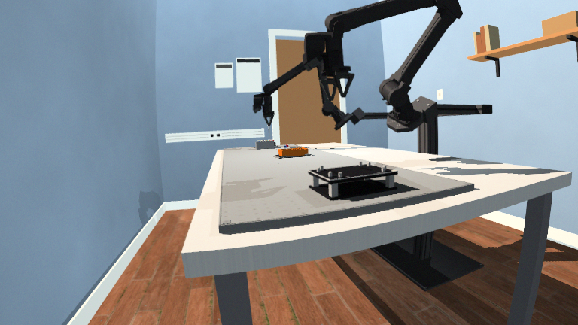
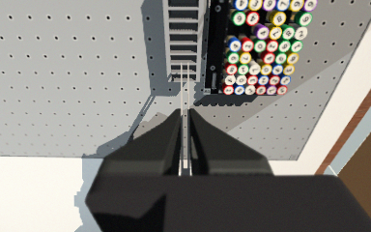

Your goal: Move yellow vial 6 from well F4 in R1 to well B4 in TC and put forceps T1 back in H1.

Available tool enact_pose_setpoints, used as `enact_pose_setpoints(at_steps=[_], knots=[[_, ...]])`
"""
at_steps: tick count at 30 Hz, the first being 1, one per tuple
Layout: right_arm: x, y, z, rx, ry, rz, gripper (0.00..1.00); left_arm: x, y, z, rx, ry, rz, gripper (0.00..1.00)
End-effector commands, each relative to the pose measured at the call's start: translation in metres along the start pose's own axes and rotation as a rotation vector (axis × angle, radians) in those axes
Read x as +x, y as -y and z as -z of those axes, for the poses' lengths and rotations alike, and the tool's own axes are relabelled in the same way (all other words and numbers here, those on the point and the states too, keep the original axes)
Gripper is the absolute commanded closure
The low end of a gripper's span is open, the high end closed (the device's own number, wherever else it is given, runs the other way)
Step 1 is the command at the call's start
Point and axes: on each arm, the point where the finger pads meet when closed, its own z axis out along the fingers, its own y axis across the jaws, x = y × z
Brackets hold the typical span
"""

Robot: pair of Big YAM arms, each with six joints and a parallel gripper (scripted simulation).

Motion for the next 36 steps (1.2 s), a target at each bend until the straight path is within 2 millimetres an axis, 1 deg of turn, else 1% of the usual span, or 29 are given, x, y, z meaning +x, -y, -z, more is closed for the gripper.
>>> enact_pose_setpoints(at_steps=[1,7,8,11,12,13,14,17,20,22,23,25,26,30,32,33,34,36], knots=[[-0.013,0.006,0.01,0.009,0.035,-0.007,0.93,-0.01,-0.001,0.009,0.003,0.024,0.021,0.0],[-0.013,0.006,0.01,0.009,0.035,-0.007,0.93,-0.01,-0.001,0.009,0.003,0.024,0.021,0.0],[-0.022,0.015,0.01,0.017,0.034,0.02,0.93,-0.01,-0.001,0.009,0.003,0.024,0.021,0.0],[-0.019,0.027,0.011,0.014,0.014,0.103,0.93,-0.01,-0.001,0.009,0.003,0.024,0.021,0.0],[-0.019,0.031,0.014,0.017,0.015,0.129,0.93,-0.01,-0.001,0.009,0.003,0.024,0.021,0.0],[-0.02,0.038,0.023,0.026,0.03,0.151,0.93,-0.01,-0.001,0.009,0.003,0.024,0.021,0.0],[-0.02,0.042,0.027,0.031,0.034,0.176,0.93,-0.01,-0.001,0.009,0.003,0.024,0.021,0.0],[-0.019,0.051,0.015,0.019,0.0,0.264,0.93,-0.01,-0.001,0.009,0.003,0.024,0.021,0.0],[-0.019,0.063,0.016,0.02,-0.006,0.344,0.93,-0.01,-0.001,0.009,0.003,0.024,0.021,0.0],[-0.019,0.063,0.016,0.02,-0.006,0.344,0.93,-0.01,-0.001,0.009,0.003,0.024,0.021,0.0],[-0.02,0.071,0.034,0.042,0.024,0.364,0.93,-0.01,-0.001,0.009,0.003,0.024,0.021,0.0],[-0.019,0.076,0.02,0.025,-0.007,0.424,0.93,-0.01,-0.001,0.009,0.003,0.024,0.021,0.0],[-0.019,0.079,0.018,0.022,-0.013,0.452,0.93,-0.01,-0.001,0.009,0.003,0.024,0.021,0.0],[-0.019,0.096,0.02,0.025,-0.02,0.559,0.93,-0.01,-0.001,0.009,0.003,0.024,0.021,0.0],[-0.02,0.105,0.029,0.04,-0.01,0.61,0.93,-0.01,-0.001,0.009,0.003,0.024,0.021,0.0],[-0.02,0.109,0.028,0.039,-0.013,0.638,0.93,-0.01,-0.001,0.009,0.003,0.024,0.021,0.0],[-0.019,0.112,0.023,0.03,-0.023,0.666,0.93,-0.01,-0.001,0.009,0.003,0.024,0.021,0.0],[-0.019,0.12,0.023,0.03,-0.027,0.72,0.93,-0.01,-0.001,0.009,0.003,0.024,0.021,0.0]])
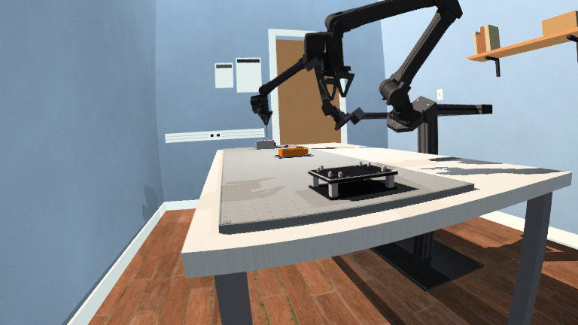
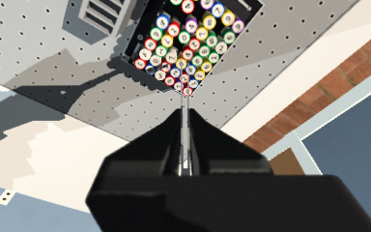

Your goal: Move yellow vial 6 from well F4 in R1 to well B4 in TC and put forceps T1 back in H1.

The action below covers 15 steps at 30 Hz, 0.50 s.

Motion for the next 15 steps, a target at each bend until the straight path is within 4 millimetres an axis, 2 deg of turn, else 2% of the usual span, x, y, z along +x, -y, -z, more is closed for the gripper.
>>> enact_pose_setpoints(at_steps=[1,3,4,5,6,8,10,15], knots=[[0.003,0.033,0.017,0.033,0.013,0.163,0.93,-0.01,-0.001,0.009,0.003,0.024,0.021,0.0],[0.003,0.033,0.017,0.033,0.013,0.163,0.93,-0.01,-0.001,0.009,0.003,0.024,0.021,0.0],[0.006,0.038,0.033,0.063,0.022,0.186,0.93,-0.01,-0.001,0.009,0.003,0.024,0.021,0.0],[0.008,0.041,0.02,0.039,0.012,0.201,0.93,-0.01,-0.001,0.009,0.003,0.024,0.021,0.0],[0.011,0.045,0.018,0.036,0.01,0.202,0.93,-0.01,-0.001,0.009,0.003,0.024,0.021,0.0],[0.011,0.046,0.022,0.046,0.01,0.201,0.93,-0.01,-0.001,0.009,0.003,0.024,0.021,0.0],[0.012,0.048,0.038,0.077,0.019,0.198,0.93,-0.01,-0.001,0.009,0.003,0.024,0.021,0.0],[0.003,0.047,0.031,0.078,0.023,0.213,0.93,-0.01,-0.001,0.009,0.003,0.024,0.021,0.0]])
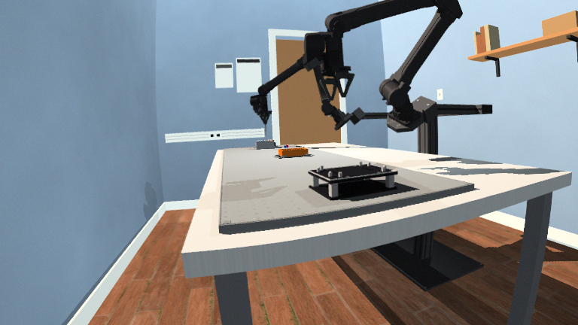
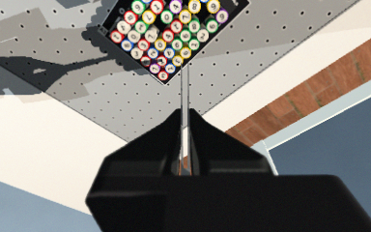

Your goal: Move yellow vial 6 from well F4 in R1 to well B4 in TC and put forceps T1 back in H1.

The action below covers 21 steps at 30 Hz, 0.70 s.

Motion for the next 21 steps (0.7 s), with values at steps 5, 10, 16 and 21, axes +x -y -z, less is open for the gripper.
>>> enact_pose_setpoints(at_steps=[5,10,16,21], knots=[[-0.01,0.027,0.027,0.081,0.022,0.025,0.93,-0.01,-0.001,0.009,0.003,0.024,0.021,0.0],[-0.01,0.024,0.023,0.078,0.019,0.016,0.93,-0.01,-0.001,0.009,0.003,0.024,0.021,0.0],[-0.009,0.013,0.014,0.056,0.011,0.01,0.93,-0.01,-0.001,0.009,0.003,0.024,0.021,0.0],[-0.008,0.006,0.009,0.044,0.007,0.01,0.93,-0.01,-0.001,0.009,0.003,0.024,0.021,0.0]])
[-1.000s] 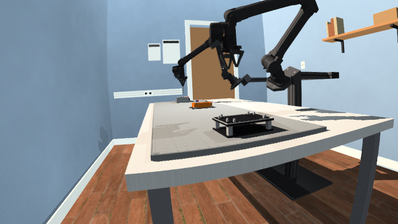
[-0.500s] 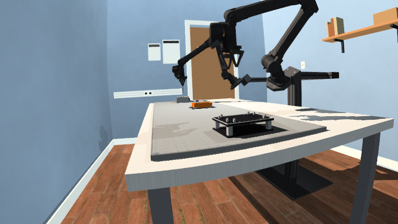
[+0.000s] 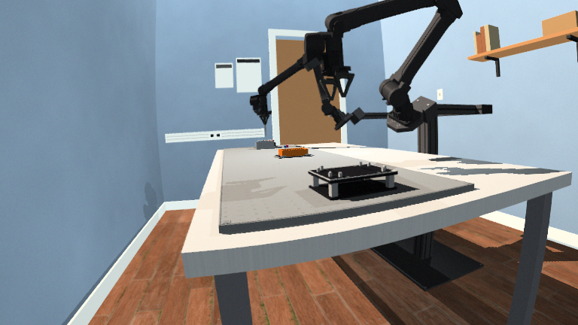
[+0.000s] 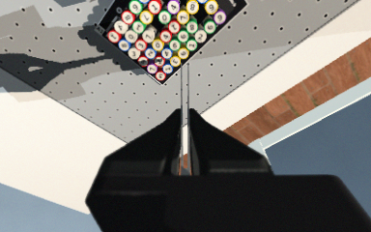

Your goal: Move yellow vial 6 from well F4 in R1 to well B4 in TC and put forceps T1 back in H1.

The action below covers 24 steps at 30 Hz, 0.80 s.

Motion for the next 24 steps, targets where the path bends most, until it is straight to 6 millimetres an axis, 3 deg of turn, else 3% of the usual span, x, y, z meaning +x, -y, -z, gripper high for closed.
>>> enact_pose_setpoints(at_steps=[1,3,9,24], knots=[[-0.006,0.005,0.01,0.033,0.015,-0.004,0.93,-0.01,-0.001,0.009,0.003,0.024,0.021,0.0],[-0.008,0.015,0.019,0.059,0.021,-0.006,0.93,-0.01,-0.001,0.009,0.003,0.024,0.021,0.0],[-0.009,0.005,0.009,0.028,0.025,-0.001,0.93,-0.01,-0.001,0.009,0.003,0.024,0.021,0.0],[-0.008,0.001,0.004,0.01,0.014,0.002,0.93,-0.01,-0.001,0.009,0.003,0.024,0.021,0.0]])
